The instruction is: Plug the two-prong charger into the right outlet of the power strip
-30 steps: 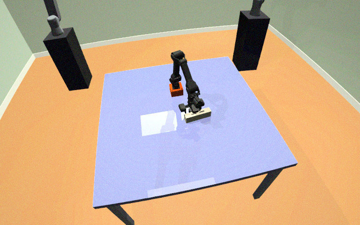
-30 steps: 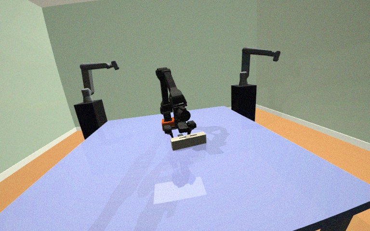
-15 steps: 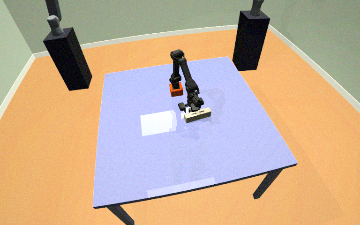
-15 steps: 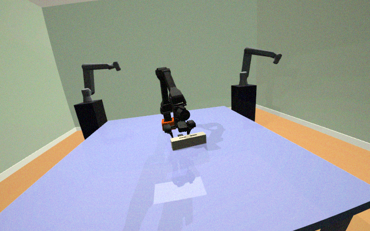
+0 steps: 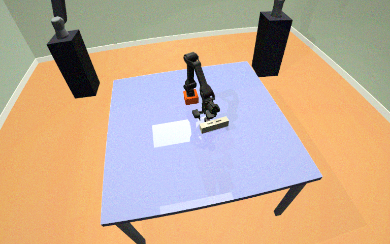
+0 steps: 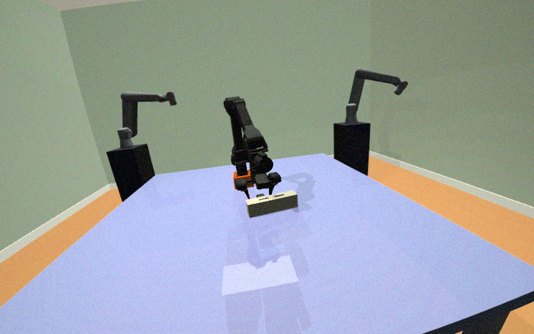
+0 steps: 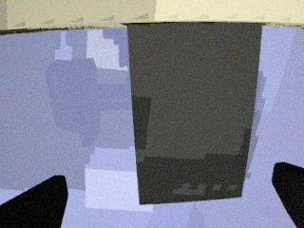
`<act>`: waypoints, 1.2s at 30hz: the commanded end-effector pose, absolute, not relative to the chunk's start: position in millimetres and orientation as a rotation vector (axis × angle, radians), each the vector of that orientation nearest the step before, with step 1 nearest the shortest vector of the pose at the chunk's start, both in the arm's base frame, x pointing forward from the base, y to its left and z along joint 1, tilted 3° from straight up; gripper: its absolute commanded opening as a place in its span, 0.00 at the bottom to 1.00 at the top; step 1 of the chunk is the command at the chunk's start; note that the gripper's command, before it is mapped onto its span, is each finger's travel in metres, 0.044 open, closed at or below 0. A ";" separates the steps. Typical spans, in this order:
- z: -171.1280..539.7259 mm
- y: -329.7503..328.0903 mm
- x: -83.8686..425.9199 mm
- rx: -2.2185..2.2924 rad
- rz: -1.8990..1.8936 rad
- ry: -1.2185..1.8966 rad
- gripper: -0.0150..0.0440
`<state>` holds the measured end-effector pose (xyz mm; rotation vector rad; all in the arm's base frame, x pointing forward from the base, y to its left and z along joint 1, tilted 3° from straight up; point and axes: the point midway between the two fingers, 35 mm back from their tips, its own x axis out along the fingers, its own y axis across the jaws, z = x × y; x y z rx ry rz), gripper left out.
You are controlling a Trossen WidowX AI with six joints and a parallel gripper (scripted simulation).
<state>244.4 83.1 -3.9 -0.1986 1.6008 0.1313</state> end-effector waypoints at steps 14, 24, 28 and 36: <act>-5.3 78.2 223.0 -0.198 0.127 1.602 1.00; -4.6 77.3 217.7 -0.200 0.131 1.595 1.00; 16.9 79.6 224.2 -0.195 0.144 1.426 1.00; 67.5 82.6 230.9 -0.146 0.166 1.034 1.00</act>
